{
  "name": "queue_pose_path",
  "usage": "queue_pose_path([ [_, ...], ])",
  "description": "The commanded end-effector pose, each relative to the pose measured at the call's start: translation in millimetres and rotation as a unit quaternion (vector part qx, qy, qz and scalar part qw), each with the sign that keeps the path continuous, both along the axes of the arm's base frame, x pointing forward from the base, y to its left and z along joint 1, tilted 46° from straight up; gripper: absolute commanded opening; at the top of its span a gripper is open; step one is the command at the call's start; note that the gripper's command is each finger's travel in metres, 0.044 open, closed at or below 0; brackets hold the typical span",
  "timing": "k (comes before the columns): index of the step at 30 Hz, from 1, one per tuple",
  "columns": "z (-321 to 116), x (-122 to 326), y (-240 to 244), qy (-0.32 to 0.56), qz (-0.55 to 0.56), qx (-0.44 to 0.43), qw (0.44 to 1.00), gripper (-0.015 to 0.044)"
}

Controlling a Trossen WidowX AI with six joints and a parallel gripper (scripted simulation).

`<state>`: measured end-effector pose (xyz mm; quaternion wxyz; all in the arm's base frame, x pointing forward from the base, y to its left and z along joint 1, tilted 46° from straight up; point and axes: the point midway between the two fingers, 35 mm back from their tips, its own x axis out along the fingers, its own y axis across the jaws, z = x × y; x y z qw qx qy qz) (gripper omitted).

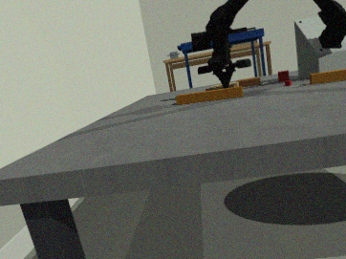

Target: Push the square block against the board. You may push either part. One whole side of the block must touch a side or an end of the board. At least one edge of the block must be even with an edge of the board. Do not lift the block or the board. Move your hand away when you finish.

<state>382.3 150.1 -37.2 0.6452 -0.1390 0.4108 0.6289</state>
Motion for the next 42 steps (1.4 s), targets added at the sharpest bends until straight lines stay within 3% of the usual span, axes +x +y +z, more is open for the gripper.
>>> queue_pose_path([
  [1,0,0,11,0.004,0.007,0.001,1.0,0.0],
  [26,25,15,39,0.004,0.007,0.003,1.0,0.0],
  [32,60,22,-3,0.004,0.007,0.002,1.0,0.0],
  [42,48,10,-17,-0.027,0.038,0.008,0.999,0.0],
])
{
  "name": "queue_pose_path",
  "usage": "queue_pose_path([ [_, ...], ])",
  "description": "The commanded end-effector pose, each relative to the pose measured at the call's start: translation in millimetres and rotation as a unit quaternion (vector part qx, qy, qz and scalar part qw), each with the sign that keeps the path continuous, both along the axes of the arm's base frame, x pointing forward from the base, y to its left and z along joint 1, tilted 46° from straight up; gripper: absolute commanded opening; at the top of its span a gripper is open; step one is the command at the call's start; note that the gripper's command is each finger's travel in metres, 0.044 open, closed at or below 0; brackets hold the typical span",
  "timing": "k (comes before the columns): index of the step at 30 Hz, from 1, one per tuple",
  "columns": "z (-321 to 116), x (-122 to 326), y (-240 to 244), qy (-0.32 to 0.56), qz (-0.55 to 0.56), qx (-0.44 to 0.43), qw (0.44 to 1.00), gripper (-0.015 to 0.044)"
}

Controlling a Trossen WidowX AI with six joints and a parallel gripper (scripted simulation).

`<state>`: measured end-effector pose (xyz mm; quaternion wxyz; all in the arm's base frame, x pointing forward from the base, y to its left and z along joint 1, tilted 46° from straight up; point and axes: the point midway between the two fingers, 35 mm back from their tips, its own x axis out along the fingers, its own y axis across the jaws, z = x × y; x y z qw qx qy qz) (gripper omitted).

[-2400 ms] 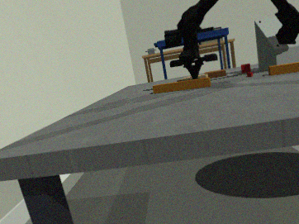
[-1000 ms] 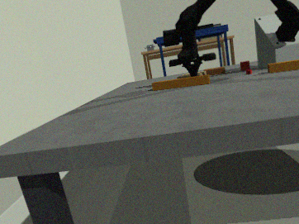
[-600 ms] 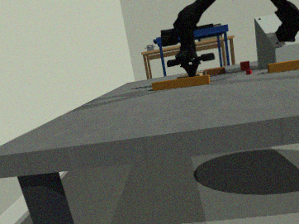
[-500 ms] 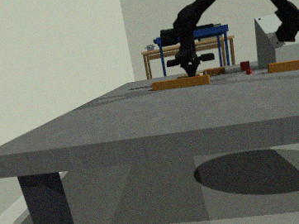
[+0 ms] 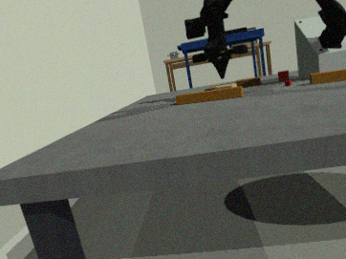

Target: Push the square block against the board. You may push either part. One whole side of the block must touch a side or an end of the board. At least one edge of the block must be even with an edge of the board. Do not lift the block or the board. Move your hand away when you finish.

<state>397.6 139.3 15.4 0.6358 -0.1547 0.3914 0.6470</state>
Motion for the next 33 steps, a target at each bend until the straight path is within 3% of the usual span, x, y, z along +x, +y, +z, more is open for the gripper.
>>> queue_pose_path([
  [1,-4,-5,-6,-0.011,0.011,0.0,1.0,0.0],
  [8,-43,-13,32,-0.011,0.011,0.001,1.0,0.0],
  [33,-63,-18,11,-0.011,0.011,-0.001,1.0,0.0],
])
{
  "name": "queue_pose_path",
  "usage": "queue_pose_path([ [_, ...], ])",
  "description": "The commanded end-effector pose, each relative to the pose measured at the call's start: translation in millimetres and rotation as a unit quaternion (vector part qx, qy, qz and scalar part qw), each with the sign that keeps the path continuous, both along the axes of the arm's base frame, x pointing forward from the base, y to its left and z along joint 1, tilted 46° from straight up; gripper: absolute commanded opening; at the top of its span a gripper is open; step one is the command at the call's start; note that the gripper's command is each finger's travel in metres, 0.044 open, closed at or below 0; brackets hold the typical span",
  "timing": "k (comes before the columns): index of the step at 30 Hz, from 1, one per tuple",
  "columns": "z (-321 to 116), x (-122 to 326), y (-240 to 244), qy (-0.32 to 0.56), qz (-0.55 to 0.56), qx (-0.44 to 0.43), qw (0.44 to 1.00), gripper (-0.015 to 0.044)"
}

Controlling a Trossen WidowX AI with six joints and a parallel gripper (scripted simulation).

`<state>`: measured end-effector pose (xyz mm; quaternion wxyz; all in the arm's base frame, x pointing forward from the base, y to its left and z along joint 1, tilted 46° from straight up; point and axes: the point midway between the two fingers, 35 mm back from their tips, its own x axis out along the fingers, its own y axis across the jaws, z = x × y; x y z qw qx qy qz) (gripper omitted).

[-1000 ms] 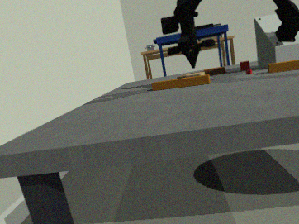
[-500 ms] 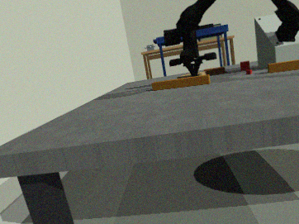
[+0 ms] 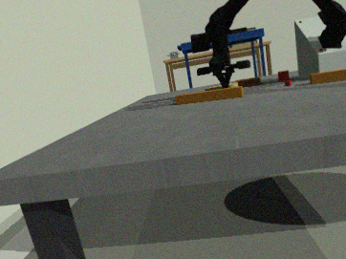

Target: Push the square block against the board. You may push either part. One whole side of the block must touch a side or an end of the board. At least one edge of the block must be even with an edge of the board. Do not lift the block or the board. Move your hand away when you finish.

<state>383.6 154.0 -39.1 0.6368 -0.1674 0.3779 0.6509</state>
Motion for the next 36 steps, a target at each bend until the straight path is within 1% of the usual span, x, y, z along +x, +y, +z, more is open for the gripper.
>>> queue_pose_path([
  [1,-9,-5,-5,0.006,0.002,-0.003,1.0,0.0],
  [30,-39,-14,-37,0.006,0.002,-0.004,1.0,0.0],
  [36,-36,-12,-33,0.006,0.002,-0.004,1.0,0.0],
])
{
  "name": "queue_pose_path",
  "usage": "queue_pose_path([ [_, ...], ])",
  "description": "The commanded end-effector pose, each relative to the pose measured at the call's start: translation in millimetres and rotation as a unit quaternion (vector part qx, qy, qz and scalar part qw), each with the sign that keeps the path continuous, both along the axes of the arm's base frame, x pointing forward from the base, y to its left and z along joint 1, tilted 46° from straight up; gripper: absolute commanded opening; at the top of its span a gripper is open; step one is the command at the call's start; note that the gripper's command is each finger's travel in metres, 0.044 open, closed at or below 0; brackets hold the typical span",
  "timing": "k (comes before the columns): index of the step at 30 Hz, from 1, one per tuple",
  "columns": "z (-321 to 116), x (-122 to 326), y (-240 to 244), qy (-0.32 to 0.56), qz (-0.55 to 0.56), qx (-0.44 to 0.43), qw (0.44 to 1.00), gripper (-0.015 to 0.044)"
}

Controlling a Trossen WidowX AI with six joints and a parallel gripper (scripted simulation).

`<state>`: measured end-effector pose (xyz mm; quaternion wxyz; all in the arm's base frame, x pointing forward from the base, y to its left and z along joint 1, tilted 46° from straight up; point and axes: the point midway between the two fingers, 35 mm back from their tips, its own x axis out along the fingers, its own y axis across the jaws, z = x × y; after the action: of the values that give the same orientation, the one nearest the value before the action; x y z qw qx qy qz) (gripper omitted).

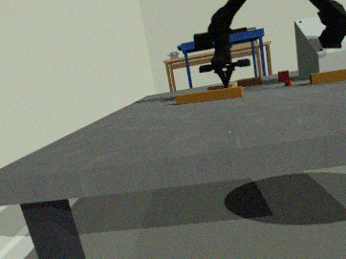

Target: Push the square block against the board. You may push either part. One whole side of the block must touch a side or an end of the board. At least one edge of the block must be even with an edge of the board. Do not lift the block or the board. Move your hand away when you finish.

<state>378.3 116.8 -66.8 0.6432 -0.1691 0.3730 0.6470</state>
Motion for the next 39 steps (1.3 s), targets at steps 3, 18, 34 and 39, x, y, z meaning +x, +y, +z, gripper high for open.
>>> queue_pose_path([
  [3,-5,-4,7,0.013,0.007,-0.006,1.0,0.0],
  [18,10,5,24,0.013,0.007,-0.005,1.0,0.0],
  [34,26,12,42,0.013,0.008,-0.004,1.0,0.0],
  [39,52,18,8,0.012,0.008,-0.005,1.0,0.0],
])
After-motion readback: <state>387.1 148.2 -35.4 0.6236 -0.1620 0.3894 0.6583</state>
